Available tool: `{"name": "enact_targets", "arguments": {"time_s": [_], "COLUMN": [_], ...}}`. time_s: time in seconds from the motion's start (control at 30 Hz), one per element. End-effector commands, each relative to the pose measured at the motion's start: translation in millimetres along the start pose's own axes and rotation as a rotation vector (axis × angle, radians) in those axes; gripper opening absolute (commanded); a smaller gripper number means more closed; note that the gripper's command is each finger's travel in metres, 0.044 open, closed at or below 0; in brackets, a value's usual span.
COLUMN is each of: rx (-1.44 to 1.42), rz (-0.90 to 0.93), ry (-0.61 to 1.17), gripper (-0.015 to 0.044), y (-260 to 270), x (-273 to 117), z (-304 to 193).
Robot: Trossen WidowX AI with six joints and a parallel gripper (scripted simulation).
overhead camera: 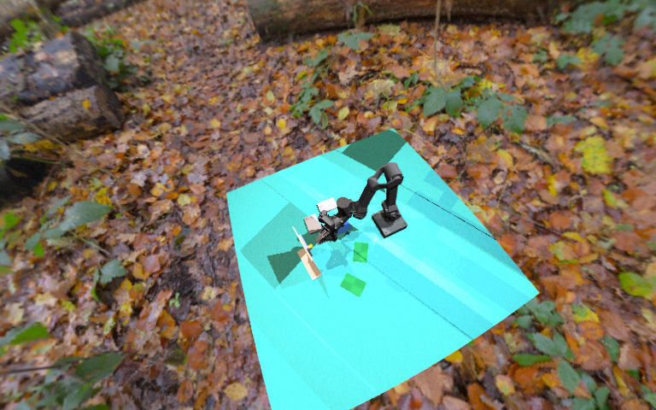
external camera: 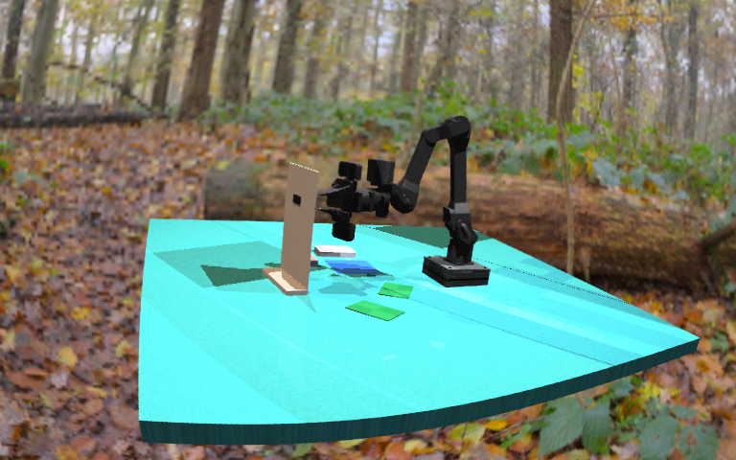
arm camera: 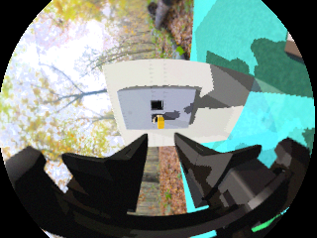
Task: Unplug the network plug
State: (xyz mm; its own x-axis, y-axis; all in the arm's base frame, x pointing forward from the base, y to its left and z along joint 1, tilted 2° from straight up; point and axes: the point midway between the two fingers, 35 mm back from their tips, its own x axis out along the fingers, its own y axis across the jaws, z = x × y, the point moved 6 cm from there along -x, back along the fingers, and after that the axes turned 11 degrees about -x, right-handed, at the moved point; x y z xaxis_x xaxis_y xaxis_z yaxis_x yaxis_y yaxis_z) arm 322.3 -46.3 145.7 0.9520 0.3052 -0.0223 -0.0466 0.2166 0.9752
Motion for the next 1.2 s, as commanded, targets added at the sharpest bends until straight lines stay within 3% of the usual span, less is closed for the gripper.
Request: {"name": "enact_targets", "arguments": {"time_s": [0.0,0.63,1.17], "rx": [0.001,0.001,0.001], "rz": [0.003,0.005,0.005], "ry": [-0.005,-0.006,-0.006], "gripper": [0.0156,0.0156,0.0049], "y": [1,-1,-1], "x": [8,34,34], "z": [4,9,9]}}
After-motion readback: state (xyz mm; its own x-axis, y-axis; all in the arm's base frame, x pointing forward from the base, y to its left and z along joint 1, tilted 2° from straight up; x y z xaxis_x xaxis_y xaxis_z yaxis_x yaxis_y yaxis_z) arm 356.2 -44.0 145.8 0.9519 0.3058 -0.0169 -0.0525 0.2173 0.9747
